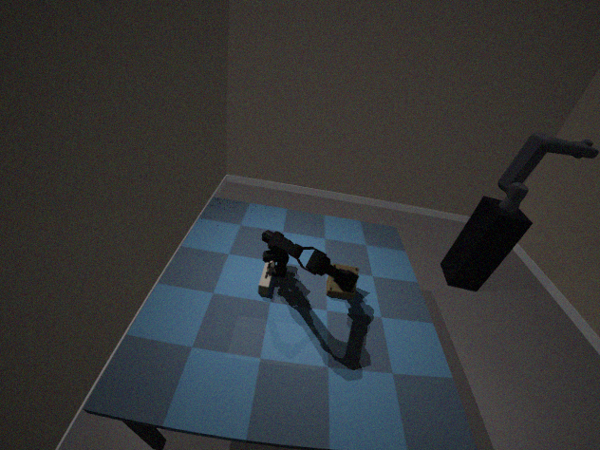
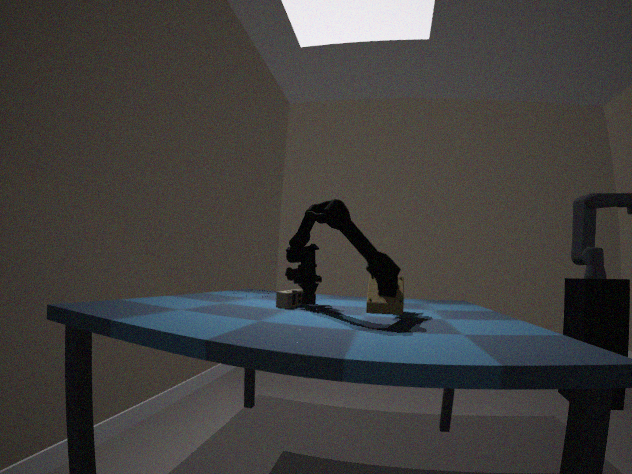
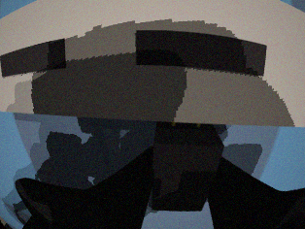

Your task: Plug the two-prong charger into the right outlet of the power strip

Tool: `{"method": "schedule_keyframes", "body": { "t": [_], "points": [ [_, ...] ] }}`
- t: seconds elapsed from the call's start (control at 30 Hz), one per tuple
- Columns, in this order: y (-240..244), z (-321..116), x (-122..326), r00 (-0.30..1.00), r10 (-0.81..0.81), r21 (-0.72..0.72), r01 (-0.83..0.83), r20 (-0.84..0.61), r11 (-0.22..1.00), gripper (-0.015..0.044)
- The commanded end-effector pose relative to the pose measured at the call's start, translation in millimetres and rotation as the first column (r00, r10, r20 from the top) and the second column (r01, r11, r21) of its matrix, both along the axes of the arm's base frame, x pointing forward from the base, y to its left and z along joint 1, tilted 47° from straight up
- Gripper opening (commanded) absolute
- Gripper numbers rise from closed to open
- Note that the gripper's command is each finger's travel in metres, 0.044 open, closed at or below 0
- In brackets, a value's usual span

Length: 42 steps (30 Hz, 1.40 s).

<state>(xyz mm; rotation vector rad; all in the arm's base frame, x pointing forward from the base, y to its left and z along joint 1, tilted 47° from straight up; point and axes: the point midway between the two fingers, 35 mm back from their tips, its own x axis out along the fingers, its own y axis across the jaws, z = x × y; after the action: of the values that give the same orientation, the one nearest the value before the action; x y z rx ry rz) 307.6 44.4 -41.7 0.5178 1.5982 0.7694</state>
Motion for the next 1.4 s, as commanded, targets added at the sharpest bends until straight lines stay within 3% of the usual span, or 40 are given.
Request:
{"method": "schedule_keyframes", "body": {
  "t": [0.0, 1.37],
  "points": [
    [0.2, 1.2, 2.6, 1.0, -0.004, 0.002, 0.004, 0.001, 1.0, 0.0],
    [1.7, 1.3, 13.6, 1.0, -0.004, 0.003, 0.004, 0.001, 1.0, 0.0]
  ]
}}
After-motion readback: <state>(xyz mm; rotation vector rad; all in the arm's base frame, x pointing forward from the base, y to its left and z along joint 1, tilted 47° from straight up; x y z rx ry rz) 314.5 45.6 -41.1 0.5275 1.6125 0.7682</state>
